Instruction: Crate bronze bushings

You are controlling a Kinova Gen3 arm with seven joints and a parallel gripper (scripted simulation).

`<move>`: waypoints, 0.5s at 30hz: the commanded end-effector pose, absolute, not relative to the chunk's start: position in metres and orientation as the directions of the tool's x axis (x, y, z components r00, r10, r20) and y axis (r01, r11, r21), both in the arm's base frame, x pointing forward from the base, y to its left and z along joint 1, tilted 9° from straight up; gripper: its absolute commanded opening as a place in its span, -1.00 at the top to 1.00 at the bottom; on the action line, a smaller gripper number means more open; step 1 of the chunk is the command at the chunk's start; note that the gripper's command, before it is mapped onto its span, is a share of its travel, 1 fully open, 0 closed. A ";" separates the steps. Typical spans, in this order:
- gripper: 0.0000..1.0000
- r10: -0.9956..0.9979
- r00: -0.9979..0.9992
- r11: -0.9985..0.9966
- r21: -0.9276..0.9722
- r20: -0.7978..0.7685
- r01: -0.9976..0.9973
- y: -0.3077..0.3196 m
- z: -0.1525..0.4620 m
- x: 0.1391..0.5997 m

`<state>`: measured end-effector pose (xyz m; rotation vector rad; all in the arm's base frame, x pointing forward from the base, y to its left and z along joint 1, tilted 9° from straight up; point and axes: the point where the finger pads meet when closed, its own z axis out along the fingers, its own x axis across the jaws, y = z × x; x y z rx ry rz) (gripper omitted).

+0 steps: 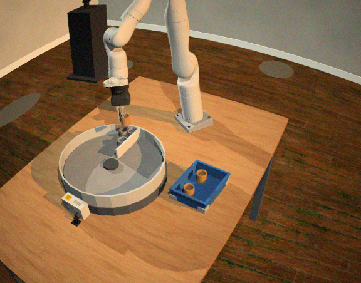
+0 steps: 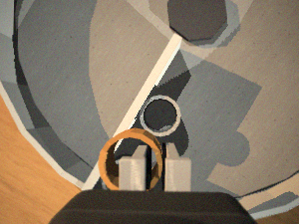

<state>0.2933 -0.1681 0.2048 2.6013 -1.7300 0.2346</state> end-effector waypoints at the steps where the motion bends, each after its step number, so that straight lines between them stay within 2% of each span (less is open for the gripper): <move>1: 1.00 -0.916 0.376 -0.389 -0.073 0.140 -0.918 -0.170 0.207 0.294; 7: 1.00 -0.916 0.376 -0.389 -0.073 0.140 -0.918 -0.170 0.207 0.294; 12: 1.00 -0.916 0.376 -0.389 -0.074 0.139 -0.918 -0.120 0.204 0.307; 15: 1.00 -0.916 0.376 -0.389 -0.074 0.139 -0.918 -0.120 0.204 0.307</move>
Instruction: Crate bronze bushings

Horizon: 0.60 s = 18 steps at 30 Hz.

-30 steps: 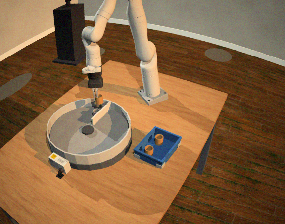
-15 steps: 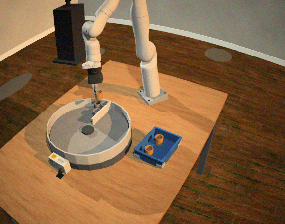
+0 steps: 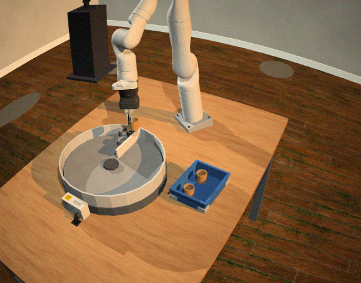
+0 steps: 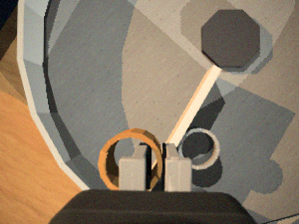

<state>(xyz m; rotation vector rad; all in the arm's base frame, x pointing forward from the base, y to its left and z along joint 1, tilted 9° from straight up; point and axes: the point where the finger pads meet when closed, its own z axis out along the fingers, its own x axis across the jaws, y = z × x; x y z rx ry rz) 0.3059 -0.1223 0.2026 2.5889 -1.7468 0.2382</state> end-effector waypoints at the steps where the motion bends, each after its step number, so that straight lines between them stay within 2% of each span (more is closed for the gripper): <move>1: 1.00 -0.916 0.376 -0.389 -0.074 0.139 -0.918 -0.120 0.204 0.307; 9: 1.00 -0.916 0.376 -0.389 -0.074 0.139 -0.918 -0.120 0.204 0.307; 14: 1.00 -0.916 0.376 -0.388 -0.074 0.139 -0.919 -0.069 0.200 0.320; 18: 1.00 -0.916 0.376 -0.388 -0.074 0.139 -0.919 -0.069 0.200 0.320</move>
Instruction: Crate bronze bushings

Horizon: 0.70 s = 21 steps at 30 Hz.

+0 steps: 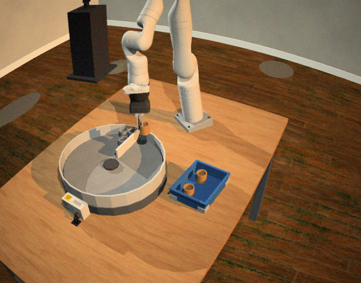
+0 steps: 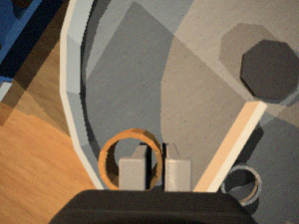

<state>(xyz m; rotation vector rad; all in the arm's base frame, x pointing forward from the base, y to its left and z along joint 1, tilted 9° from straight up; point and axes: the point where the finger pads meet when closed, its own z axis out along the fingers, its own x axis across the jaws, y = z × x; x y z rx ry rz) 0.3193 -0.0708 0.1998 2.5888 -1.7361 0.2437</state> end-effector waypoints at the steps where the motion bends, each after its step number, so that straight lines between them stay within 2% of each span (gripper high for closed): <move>1: 1.00 -0.916 0.376 -0.388 -0.074 0.139 -0.919 -0.069 0.200 0.320; 8: 1.00 -0.916 0.376 -0.388 -0.074 0.139 -0.919 -0.069 0.200 0.320; 13: 1.00 -0.916 0.376 -0.388 -0.074 0.139 -0.919 -0.019 0.197 0.333; 21: 1.00 -0.916 0.376 -0.388 -0.074 0.139 -0.919 -0.019 0.197 0.333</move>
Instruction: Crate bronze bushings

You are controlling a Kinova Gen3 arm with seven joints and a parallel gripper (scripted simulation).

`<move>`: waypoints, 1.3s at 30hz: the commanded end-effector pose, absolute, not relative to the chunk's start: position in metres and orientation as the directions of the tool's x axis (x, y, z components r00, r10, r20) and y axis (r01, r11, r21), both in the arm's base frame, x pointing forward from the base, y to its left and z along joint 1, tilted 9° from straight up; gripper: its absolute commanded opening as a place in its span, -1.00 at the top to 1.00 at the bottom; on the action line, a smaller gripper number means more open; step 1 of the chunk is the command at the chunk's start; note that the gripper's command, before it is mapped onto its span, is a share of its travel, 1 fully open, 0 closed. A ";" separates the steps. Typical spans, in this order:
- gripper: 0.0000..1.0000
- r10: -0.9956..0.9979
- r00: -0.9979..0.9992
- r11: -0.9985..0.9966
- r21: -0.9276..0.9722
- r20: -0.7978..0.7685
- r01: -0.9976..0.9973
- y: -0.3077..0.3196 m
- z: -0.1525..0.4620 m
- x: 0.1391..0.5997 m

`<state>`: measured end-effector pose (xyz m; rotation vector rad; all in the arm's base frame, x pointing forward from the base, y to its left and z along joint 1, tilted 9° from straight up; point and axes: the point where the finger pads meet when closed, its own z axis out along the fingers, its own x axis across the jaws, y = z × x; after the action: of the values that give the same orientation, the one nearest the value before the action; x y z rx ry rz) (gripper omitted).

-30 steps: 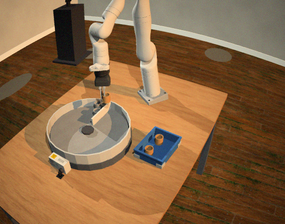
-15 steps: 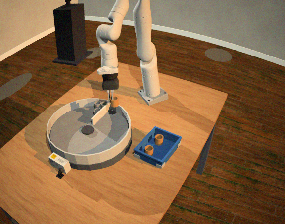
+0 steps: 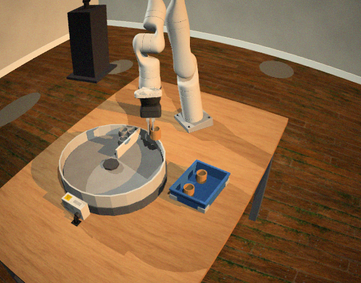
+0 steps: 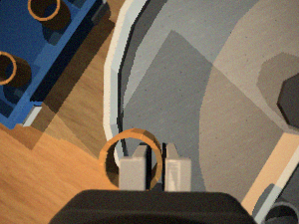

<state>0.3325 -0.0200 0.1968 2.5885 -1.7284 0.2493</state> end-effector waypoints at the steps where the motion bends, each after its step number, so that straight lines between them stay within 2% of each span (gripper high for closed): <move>1: 1.00 -0.916 0.376 -0.388 -0.074 0.139 -0.919 -0.019 0.197 0.333; 4: 1.00 -0.916 0.376 -0.388 -0.074 0.139 -0.919 -0.019 0.197 0.333; 9: 1.00 -0.916 0.376 -0.388 -0.073 0.141 -0.919 0.031 0.193 0.346; 21: 1.00 -0.916 0.376 -0.388 -0.073 0.141 -0.919 0.031 0.193 0.346; 26: 1.00 -0.917 0.372 -0.385 -0.074 0.144 -0.920 0.080 0.190 0.359; 39: 1.00 -0.918 0.369 -0.382 -0.075 0.146 -0.921 0.089 0.190 0.363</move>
<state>0.3603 0.0778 0.1902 2.5722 -1.7452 0.2575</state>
